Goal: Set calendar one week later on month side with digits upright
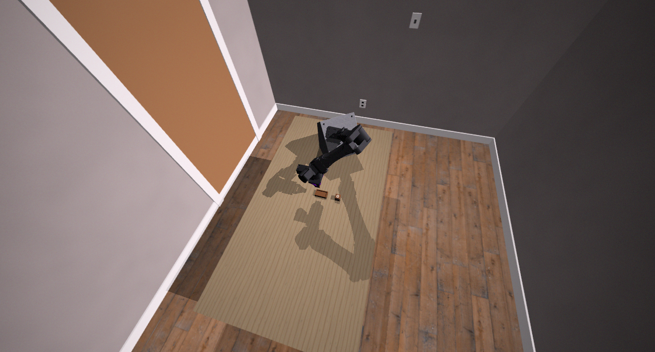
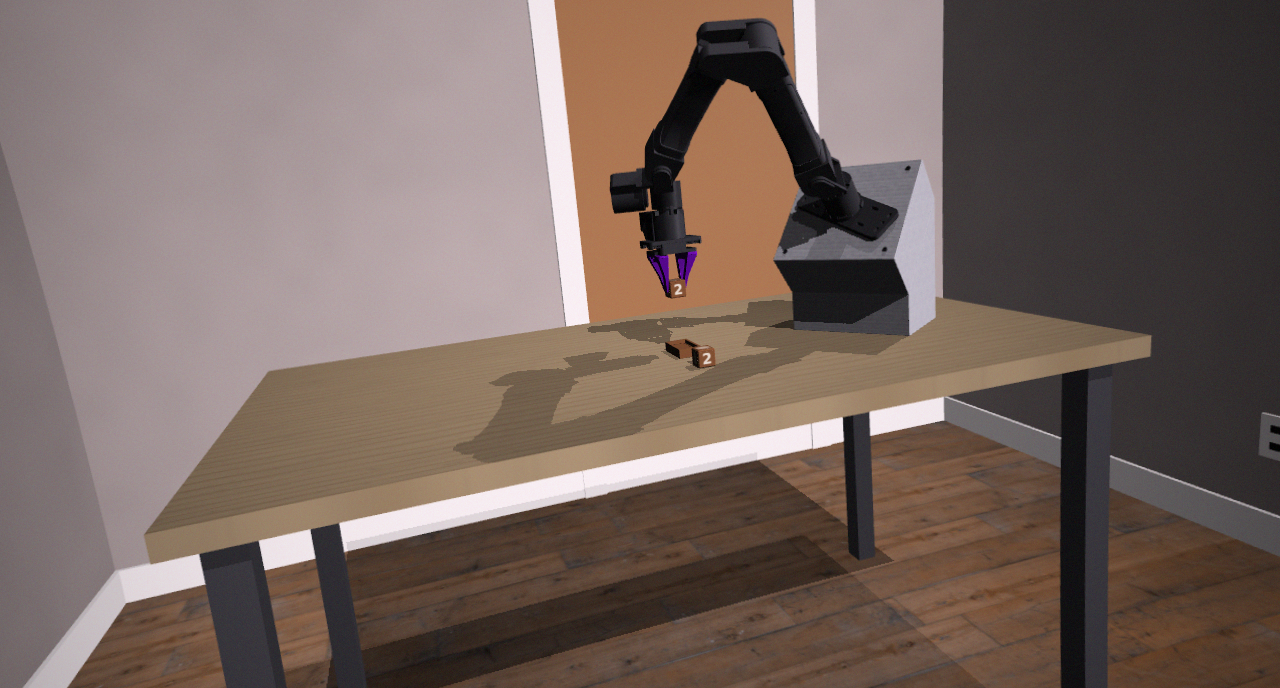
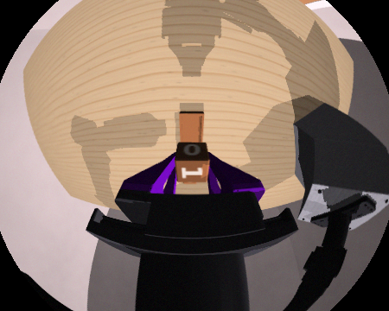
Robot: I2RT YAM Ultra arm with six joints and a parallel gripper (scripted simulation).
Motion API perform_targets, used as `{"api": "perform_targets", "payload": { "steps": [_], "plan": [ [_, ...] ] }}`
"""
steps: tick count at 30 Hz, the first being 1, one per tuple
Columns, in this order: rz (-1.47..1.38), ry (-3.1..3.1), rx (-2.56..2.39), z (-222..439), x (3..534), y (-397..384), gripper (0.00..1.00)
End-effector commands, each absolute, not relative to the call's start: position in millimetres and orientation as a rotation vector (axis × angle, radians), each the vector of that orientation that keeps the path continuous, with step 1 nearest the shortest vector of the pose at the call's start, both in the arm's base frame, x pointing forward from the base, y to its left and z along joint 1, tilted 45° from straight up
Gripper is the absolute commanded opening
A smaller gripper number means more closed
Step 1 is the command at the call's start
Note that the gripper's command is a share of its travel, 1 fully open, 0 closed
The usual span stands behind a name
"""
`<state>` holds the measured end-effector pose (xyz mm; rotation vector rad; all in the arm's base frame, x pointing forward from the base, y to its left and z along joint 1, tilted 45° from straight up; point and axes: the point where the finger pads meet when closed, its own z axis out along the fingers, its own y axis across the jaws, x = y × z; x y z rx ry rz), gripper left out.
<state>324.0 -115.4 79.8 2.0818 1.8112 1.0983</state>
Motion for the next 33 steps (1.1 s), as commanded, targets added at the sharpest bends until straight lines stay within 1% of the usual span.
{"api": "perform_targets", "payload": {
  "steps": [1, 20, 33],
  "plan": [
    [1.092, 1.79, 2.076, 84, 323, -121, 0.27],
    [1.084, 1.816, 2.041, 84, 324, -123, 0.27],
    [0.939, 2.137, 1.5, 74, 329, -146, 0.27]
  ]
}}
